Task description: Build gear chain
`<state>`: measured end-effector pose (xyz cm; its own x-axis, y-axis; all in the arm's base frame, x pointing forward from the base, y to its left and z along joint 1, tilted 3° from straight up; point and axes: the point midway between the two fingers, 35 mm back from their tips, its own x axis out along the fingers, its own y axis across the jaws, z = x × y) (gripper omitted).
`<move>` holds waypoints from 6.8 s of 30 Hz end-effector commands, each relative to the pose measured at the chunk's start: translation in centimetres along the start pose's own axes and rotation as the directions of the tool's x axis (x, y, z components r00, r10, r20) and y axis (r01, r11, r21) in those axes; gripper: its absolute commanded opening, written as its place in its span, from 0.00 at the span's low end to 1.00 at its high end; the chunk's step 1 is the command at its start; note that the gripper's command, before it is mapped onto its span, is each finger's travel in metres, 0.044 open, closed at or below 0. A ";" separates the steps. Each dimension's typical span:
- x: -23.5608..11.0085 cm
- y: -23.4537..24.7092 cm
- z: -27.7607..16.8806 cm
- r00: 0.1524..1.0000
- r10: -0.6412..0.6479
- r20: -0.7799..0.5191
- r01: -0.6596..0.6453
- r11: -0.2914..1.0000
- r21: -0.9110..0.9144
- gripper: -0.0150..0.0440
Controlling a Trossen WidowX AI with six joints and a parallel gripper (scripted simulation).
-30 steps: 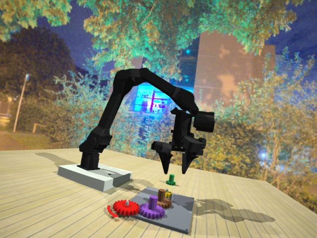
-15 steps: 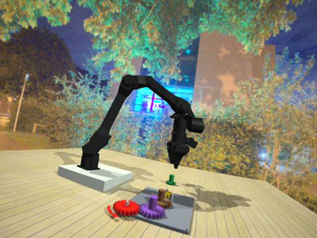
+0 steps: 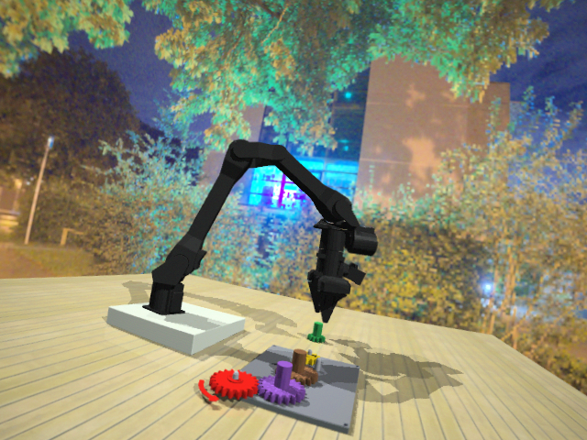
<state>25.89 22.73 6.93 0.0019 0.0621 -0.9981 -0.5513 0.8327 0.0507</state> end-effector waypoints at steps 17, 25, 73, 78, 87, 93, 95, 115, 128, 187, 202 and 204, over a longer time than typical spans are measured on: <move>2.6 0.0 -0.3 1.000 -0.001 -0.008 0.001 1.000 -0.003 1.00; 2.6 0.0 -0.3 1.000 -0.001 -0.008 0.001 1.000 -0.003 0.69; -4.3 -0.2 0.9 1.000 -0.002 -0.007 0.002 1.000 -0.004 0.25; -5.4 -0.2 1.0 1.000 -0.002 -0.007 0.002 1.000 -0.004 0.25; -7.4 -0.3 0.9 1.000 -0.002 -0.007 0.002 1.000 -0.004 0.25; -8.7 -0.4 0.7 1.000 -0.002 -0.007 0.002 1.000 -0.004 0.25; -9.1 -0.4 0.7 1.000 -0.002 -0.007 0.002 1.000 -0.004 0.25; -11.3 -1.8 0.3 1.000 -0.003 -0.008 0.003 1.000 -0.004 0.25; -9.8 -5.2 0.5 1.000 -0.007 -0.007 0.007 1.000 -0.004 0.25; -3.4 -19.2 -3.7 1.000 -0.016 -0.011 0.016 1.000 -0.004 0.25; -3.7 -19.2 -3.7 1.000 -0.016 -0.011 0.013 0.968 -0.250 0.25; -3.7 -19.2 -3.7 1.000 -0.016 -0.011 0.012 0.952 -0.304 0.25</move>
<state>33.36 4.50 9.46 0.0010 0.0453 -0.9990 -0.7316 0.6810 0.0301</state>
